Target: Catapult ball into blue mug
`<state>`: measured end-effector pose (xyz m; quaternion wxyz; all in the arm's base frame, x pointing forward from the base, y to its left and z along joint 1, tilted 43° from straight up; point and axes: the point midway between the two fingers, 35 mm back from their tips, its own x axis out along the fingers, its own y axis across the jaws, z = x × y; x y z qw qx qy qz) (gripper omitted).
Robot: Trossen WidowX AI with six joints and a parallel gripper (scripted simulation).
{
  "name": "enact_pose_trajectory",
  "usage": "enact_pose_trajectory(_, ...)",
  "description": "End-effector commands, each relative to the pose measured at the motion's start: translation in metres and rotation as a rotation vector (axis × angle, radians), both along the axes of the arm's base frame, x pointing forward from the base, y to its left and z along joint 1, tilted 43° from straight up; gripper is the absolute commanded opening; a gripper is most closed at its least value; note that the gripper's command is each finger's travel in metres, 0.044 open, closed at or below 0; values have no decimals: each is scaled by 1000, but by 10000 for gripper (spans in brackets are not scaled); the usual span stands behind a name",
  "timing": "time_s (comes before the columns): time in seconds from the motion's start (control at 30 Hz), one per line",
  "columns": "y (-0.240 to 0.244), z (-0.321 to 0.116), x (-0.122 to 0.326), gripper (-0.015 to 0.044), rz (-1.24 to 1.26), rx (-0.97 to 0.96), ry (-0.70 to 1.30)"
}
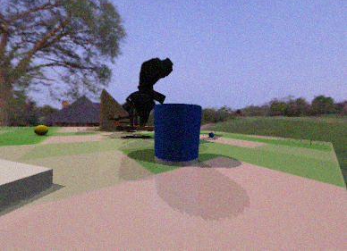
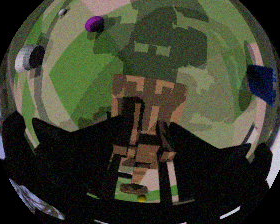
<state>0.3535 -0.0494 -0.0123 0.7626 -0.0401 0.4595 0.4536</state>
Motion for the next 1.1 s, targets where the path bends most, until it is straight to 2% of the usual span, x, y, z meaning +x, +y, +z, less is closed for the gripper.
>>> enact_pose_trajectory(0.0,3,-7,0,0,-8,3,8)
enact_pose_trajectory(0.53,21,-26,3,0,-8,5,8)
enact_pose_trajectory(0.73,18,-20,4,0,0,2,0)
enact_pose_trajectory(1.07,18,-20,4,263,0,2,0)
